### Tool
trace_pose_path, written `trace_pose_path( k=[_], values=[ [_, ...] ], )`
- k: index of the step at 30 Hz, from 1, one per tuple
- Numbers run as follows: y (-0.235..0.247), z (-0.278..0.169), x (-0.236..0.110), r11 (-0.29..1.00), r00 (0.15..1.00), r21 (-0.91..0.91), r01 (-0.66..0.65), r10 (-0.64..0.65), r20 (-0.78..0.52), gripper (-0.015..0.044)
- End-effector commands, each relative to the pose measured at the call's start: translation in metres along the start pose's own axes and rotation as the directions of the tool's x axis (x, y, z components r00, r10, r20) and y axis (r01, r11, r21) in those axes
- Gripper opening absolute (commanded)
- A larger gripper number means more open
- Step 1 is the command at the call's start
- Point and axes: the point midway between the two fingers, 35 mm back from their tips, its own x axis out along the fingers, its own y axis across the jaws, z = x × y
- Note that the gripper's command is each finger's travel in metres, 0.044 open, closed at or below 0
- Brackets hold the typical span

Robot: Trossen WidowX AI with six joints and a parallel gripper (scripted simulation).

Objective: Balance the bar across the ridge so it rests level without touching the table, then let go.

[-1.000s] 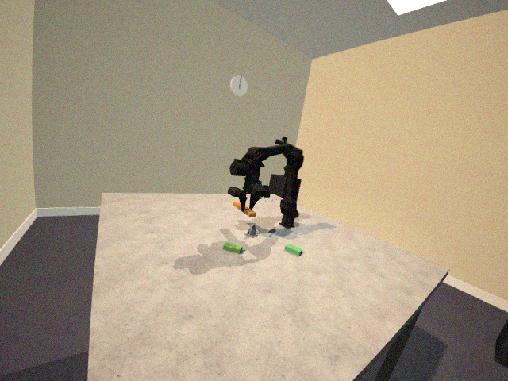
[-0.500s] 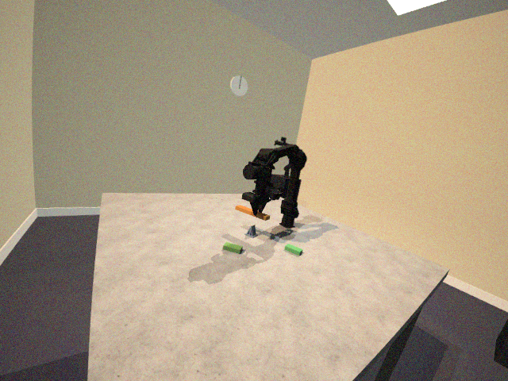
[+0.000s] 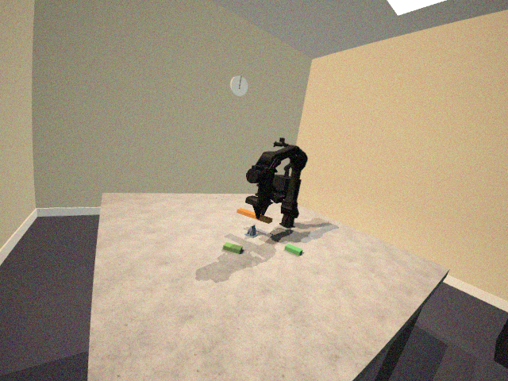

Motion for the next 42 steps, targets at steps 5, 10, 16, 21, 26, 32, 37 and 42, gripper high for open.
trace_pose_path(
  k=[5,10,16,21,26,32,37,42],
  values=[
    [0.001,0.0,0.013,1.0,1.0,-0.008,0.0,0.0,-0.001,0.0],
    [0.001,0.0,0.021,1.0,1.0,-0.009,0.0,0.0,-0.001,0.0],
    [0.003,0.0,0.031,1.0,1.0,-0.01,0.0,0.0,-0.001,0.0],
    [0.003,0.0,0.031,1.0,1.0,-0.01,0.0,0.0,-0.001,0.0],
    [0.003,0.0,0.031,1.0,1.0,-0.01,0.0,0.0,-0.001,0.0],
    [0.003,0.0,0.031,1.0,1.0,-0.01,0.0,0.0,-0.001,0.0],
    [0.003,0.0,0.032,1.0,1.0,-0.01,0.0,0.0,-0.001,0.0],
    [0.003,0.0,0.032,1.0,1.0,-0.01,0.0,0.0,-0.001,0.0]
  ],
)
